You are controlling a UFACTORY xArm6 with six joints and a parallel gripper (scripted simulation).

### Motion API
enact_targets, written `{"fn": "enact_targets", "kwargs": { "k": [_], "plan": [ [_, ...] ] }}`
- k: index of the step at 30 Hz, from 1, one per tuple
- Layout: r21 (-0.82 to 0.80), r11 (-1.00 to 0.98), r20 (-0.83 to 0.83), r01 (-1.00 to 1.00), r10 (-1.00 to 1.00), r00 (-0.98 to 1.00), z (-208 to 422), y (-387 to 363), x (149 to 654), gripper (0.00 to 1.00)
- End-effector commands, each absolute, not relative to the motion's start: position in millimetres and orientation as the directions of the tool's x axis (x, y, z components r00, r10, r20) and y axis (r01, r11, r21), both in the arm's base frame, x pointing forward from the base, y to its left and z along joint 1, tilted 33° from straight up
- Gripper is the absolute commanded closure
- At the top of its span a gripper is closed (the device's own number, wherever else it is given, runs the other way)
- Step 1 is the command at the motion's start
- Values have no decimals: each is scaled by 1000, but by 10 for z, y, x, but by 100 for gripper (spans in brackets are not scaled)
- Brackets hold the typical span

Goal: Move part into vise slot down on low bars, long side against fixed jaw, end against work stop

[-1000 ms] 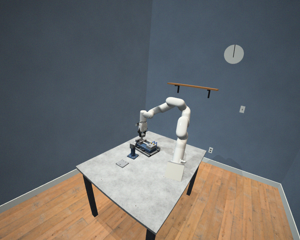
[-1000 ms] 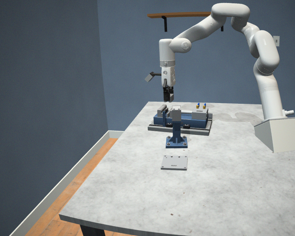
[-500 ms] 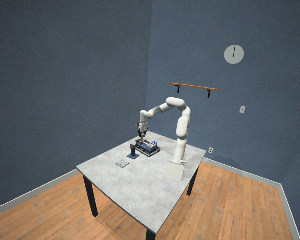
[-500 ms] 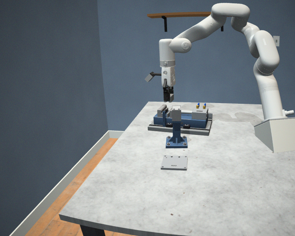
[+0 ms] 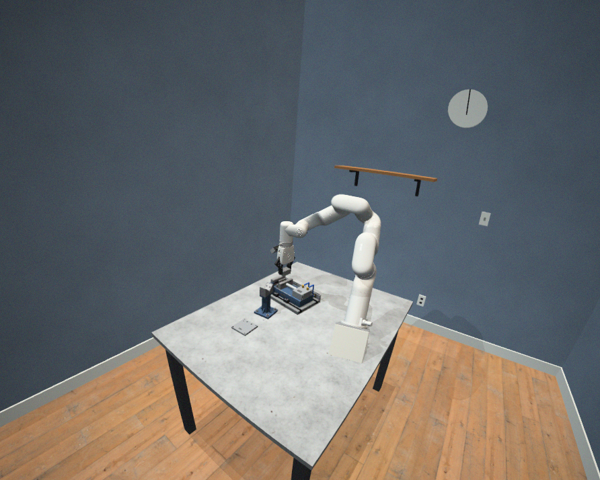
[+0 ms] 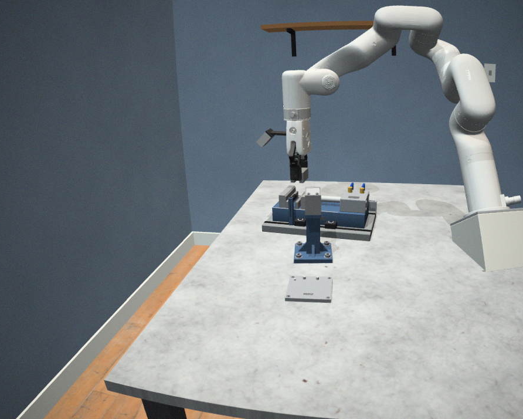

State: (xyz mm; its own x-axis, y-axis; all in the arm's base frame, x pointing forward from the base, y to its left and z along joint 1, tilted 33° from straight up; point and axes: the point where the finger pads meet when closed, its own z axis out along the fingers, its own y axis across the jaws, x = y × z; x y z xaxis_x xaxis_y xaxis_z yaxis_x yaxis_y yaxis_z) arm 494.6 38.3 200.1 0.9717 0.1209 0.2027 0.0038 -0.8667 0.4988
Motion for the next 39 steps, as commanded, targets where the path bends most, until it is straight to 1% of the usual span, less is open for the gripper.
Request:
{"fn": "enact_targets", "kwargs": {
  "k": [1,39],
  "plan": [
    [497,-867,207,2,121,971,2001,382,4960,100],
    [497,-867,207,2,121,971,1846,294,5006,100]
  ]
}}
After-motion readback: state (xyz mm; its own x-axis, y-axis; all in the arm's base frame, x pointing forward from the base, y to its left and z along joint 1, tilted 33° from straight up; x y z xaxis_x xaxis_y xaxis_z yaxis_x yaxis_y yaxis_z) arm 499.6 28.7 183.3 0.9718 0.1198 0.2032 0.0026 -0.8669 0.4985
